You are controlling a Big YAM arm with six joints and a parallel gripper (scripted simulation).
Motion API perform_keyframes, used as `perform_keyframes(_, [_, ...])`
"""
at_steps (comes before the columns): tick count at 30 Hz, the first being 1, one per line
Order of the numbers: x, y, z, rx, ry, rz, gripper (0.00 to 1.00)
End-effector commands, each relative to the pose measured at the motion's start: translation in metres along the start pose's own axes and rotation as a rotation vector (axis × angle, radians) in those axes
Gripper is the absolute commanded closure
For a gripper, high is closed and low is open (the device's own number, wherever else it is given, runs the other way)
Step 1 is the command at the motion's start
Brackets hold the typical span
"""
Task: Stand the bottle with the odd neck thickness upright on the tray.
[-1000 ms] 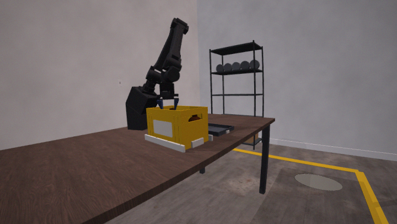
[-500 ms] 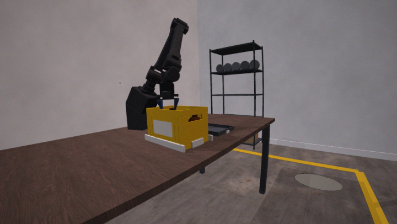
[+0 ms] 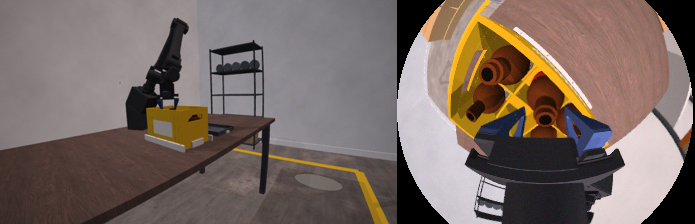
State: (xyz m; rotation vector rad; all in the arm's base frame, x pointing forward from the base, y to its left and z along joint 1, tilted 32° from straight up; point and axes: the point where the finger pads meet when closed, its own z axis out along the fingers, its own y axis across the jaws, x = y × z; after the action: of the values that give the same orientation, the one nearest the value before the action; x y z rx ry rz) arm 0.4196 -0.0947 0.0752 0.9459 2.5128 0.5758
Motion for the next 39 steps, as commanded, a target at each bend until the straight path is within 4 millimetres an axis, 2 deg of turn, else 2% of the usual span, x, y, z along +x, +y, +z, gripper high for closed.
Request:
perform_keyframes(1, [0.0071, -0.002, 0.0127, 0.007, 0.023, 0.003, 0.39])
perform_keyframes(9, [0.0071, -0.002, 0.0127, 0.007, 0.023, 0.003, 0.39])
perform_keyframes(10, [0.0071, -0.002, 0.0127, 0.007, 0.023, 0.003, 1.0])
perform_keyframes(39, [0.008, -0.0023, 0.0126, 0.008, 0.027, 0.002, 1.0])
